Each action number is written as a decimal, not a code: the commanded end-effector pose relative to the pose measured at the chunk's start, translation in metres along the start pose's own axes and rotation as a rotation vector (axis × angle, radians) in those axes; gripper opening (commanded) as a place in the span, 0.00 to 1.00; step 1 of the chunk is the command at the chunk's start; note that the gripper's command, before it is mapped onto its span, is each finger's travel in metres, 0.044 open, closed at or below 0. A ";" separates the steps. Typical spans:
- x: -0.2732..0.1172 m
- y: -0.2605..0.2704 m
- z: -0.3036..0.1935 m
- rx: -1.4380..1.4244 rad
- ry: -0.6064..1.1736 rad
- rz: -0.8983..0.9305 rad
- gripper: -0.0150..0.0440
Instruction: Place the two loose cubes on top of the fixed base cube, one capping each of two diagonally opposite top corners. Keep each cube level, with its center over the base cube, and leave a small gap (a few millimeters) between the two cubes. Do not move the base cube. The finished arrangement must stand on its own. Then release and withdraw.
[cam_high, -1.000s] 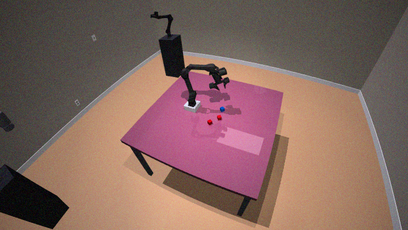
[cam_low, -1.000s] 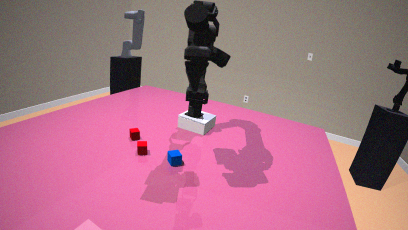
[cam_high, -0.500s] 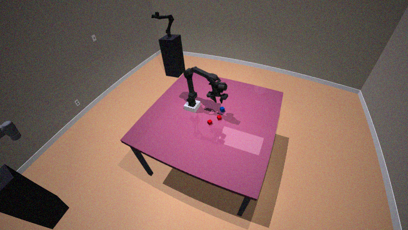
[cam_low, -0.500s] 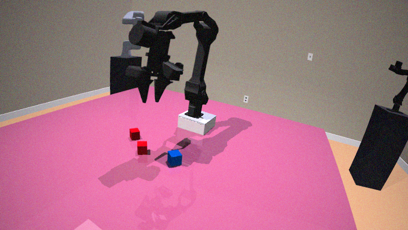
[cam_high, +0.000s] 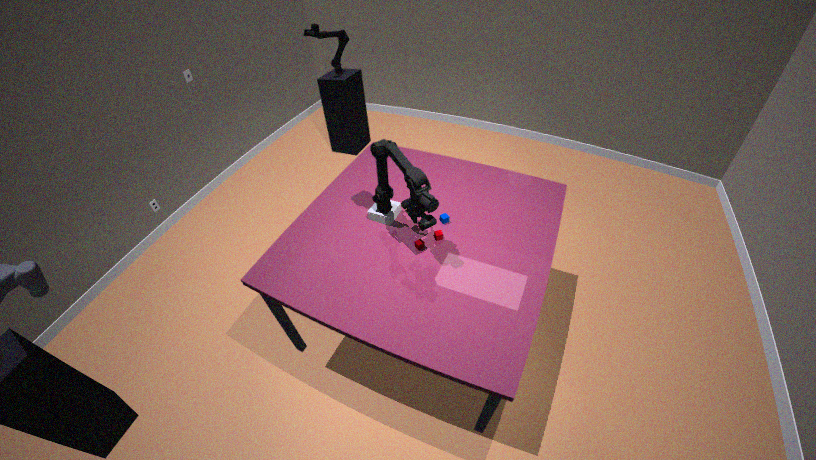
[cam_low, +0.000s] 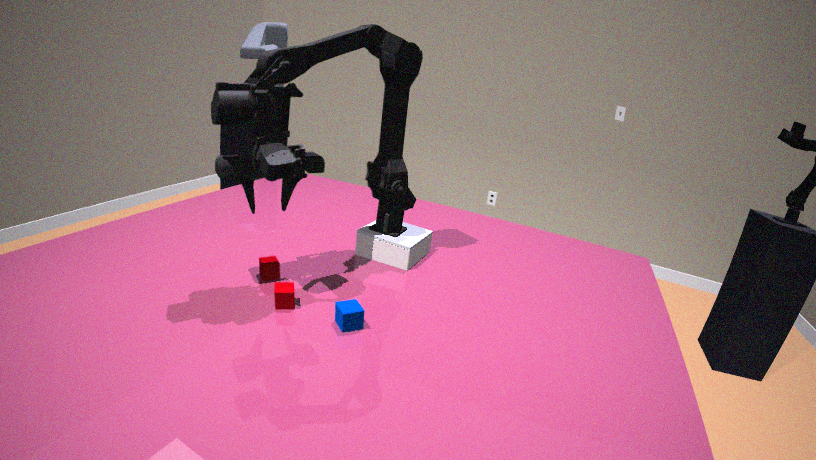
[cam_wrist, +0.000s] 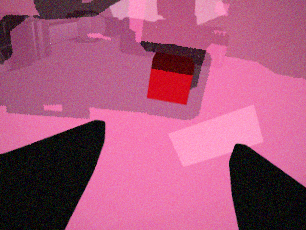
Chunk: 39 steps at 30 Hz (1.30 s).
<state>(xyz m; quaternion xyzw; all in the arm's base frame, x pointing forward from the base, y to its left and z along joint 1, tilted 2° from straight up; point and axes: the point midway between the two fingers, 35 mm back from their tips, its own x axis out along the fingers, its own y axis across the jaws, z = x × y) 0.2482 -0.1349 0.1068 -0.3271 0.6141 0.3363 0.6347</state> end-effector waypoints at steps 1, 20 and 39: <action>0.005 0.001 -0.003 0.015 0.006 0.011 0.70; 0.082 0.002 -0.003 0.015 0.006 0.011 0.70; 0.112 0.003 -0.003 0.015 0.006 0.011 0.70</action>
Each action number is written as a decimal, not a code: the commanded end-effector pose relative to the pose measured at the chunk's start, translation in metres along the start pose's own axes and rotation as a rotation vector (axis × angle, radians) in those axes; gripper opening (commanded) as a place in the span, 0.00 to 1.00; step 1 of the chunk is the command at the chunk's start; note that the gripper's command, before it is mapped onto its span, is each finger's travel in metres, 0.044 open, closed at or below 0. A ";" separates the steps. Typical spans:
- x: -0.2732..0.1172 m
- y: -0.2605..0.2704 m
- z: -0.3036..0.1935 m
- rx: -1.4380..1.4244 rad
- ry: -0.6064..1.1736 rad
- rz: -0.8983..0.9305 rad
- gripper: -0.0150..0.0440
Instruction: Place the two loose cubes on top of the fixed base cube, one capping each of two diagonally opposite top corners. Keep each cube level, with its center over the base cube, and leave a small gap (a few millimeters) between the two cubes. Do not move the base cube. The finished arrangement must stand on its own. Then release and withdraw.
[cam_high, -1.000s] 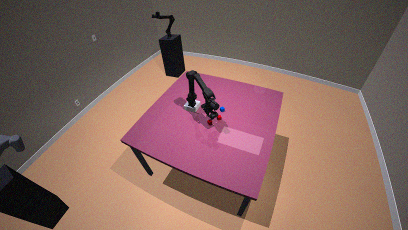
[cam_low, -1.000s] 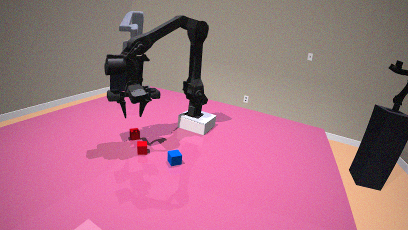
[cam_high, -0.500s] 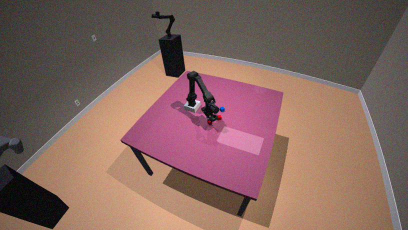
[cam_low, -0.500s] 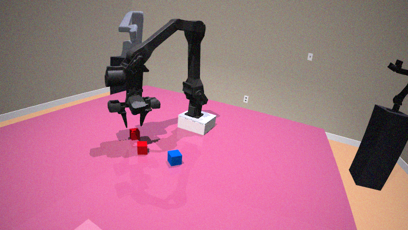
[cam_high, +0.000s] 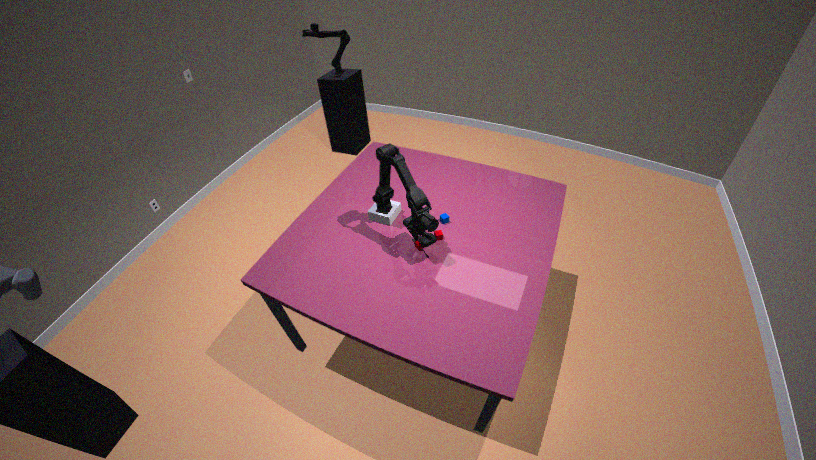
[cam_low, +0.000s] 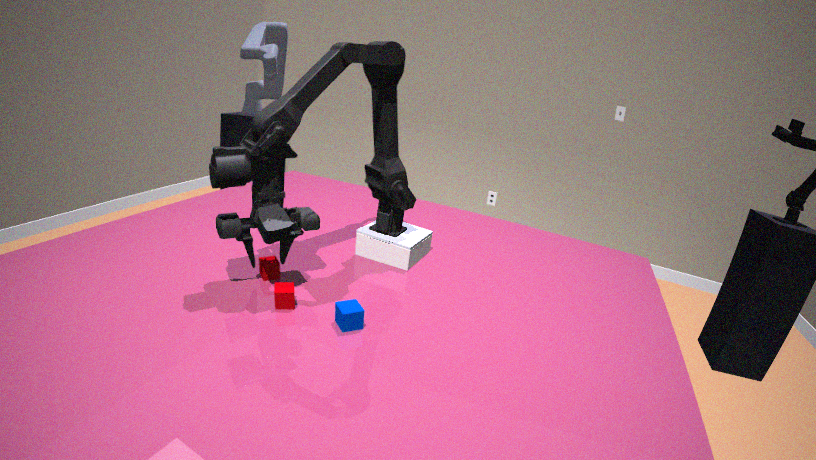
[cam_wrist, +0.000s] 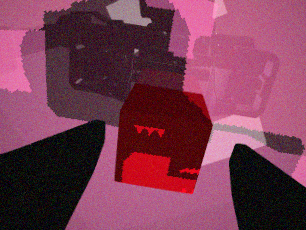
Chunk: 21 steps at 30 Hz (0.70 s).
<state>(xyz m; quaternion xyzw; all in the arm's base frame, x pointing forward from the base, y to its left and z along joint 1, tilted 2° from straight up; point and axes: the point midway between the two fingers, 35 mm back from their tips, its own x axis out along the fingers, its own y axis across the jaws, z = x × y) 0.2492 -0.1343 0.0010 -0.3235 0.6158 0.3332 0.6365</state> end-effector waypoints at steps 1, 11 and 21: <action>0.007 0.003 -0.001 0.004 0.007 0.011 0.70; 0.008 0.003 -0.001 0.004 0.007 0.011 0.43; -0.010 -0.005 0.004 -0.019 -0.015 -0.021 0.43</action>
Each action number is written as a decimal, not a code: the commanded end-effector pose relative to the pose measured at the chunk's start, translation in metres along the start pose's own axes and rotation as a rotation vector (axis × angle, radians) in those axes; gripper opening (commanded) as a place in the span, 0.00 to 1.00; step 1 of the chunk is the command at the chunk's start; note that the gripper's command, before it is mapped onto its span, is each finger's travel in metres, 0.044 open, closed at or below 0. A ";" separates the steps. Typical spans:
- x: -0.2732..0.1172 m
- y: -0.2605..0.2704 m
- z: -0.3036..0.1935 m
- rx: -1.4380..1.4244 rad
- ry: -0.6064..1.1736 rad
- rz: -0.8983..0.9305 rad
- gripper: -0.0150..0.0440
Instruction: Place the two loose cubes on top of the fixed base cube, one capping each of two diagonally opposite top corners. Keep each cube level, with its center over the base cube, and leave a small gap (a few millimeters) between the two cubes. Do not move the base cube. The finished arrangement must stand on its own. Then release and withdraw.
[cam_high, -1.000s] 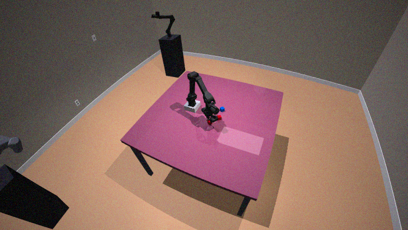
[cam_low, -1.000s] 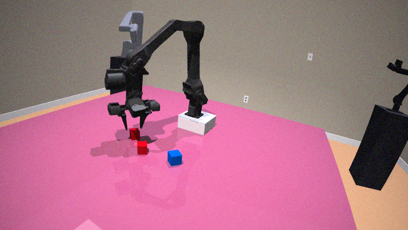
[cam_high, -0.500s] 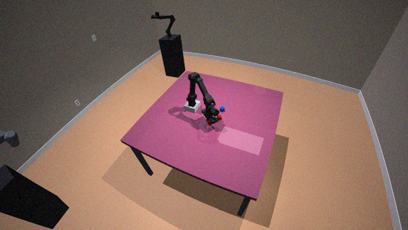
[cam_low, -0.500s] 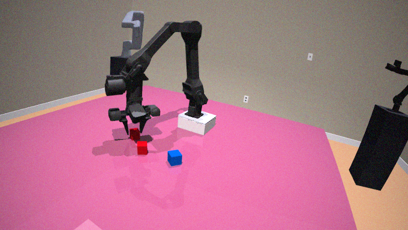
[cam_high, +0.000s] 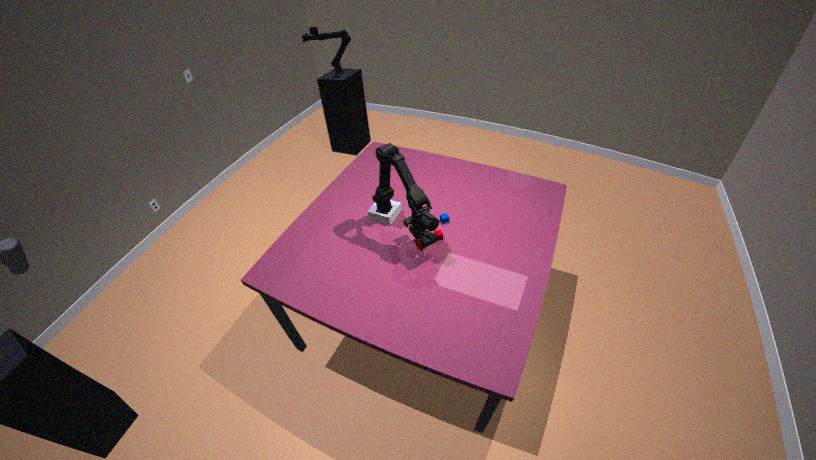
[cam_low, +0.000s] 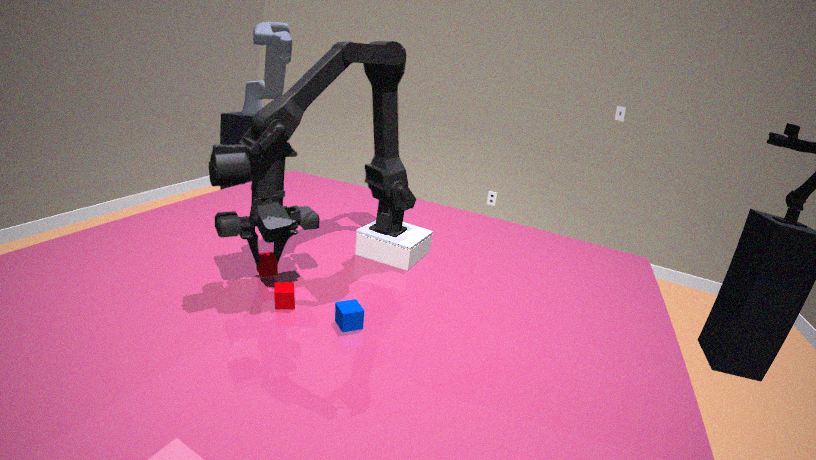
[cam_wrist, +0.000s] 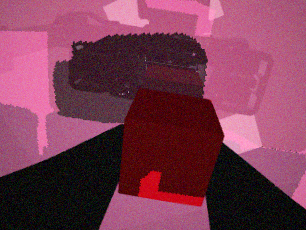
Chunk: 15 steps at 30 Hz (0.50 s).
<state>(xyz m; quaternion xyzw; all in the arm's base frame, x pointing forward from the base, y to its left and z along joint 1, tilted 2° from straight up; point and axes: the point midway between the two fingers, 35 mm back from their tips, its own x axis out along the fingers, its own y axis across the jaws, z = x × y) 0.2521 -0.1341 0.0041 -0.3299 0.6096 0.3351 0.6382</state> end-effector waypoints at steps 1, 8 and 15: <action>-0.009 -0.003 0.002 -0.005 -0.008 -0.010 0.43; -0.021 -0.005 0.001 -0.002 -0.005 -0.006 0.43; -0.033 -0.005 0.001 0.001 -0.002 -0.002 0.43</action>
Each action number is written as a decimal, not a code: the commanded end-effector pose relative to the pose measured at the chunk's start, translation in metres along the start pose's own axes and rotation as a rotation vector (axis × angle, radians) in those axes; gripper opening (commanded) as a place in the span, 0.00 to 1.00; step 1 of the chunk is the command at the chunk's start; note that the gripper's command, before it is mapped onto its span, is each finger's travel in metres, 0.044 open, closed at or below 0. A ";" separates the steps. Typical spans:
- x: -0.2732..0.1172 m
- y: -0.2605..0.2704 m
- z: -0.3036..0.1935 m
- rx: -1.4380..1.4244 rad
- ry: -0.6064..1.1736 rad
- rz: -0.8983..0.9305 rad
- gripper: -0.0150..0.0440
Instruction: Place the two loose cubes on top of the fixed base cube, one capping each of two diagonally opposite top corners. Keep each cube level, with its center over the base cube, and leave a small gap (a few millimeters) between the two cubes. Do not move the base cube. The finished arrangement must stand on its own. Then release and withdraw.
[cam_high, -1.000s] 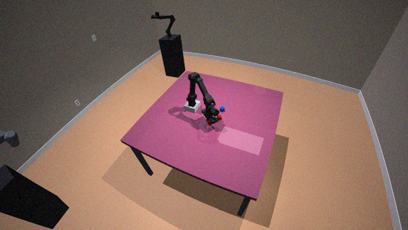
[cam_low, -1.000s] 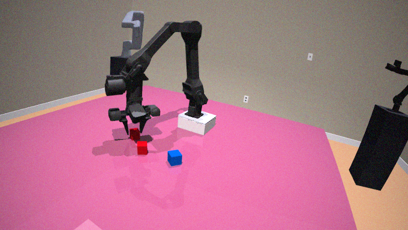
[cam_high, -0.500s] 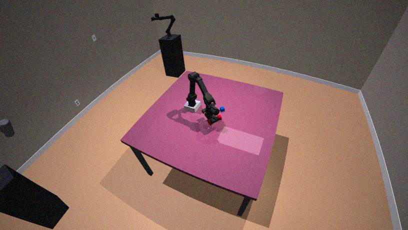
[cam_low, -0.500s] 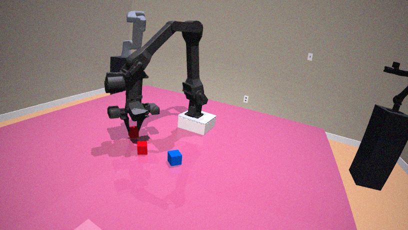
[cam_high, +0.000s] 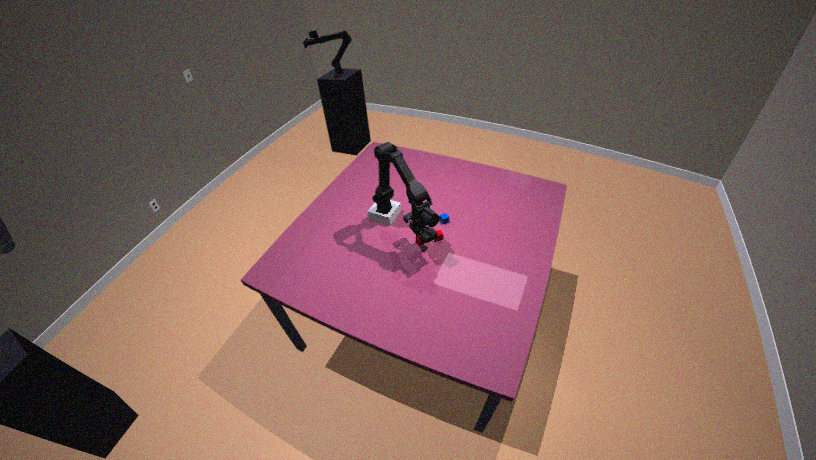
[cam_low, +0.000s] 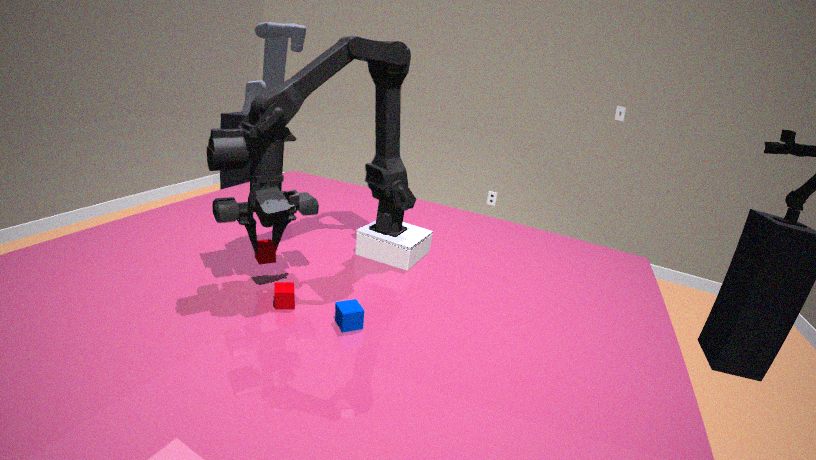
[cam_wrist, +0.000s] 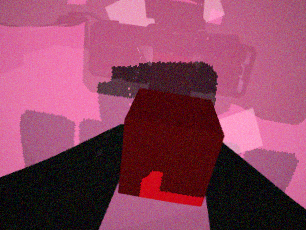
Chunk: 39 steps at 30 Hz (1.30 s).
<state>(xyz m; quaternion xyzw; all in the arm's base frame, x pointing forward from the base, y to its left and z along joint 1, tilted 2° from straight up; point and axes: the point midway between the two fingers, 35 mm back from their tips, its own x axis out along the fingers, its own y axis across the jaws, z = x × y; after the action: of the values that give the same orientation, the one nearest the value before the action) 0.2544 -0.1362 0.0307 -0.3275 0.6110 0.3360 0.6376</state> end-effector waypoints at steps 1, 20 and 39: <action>-0.009 -0.002 0.000 -0.001 -0.002 -0.007 0.43; -0.044 0.000 -0.001 0.008 0.007 0.005 0.43; -0.072 0.006 0.000 0.023 0.013 0.015 0.43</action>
<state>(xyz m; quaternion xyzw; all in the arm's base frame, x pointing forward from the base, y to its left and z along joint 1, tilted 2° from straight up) 0.2469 -0.1357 0.1005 -0.3180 0.6190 0.3367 0.6343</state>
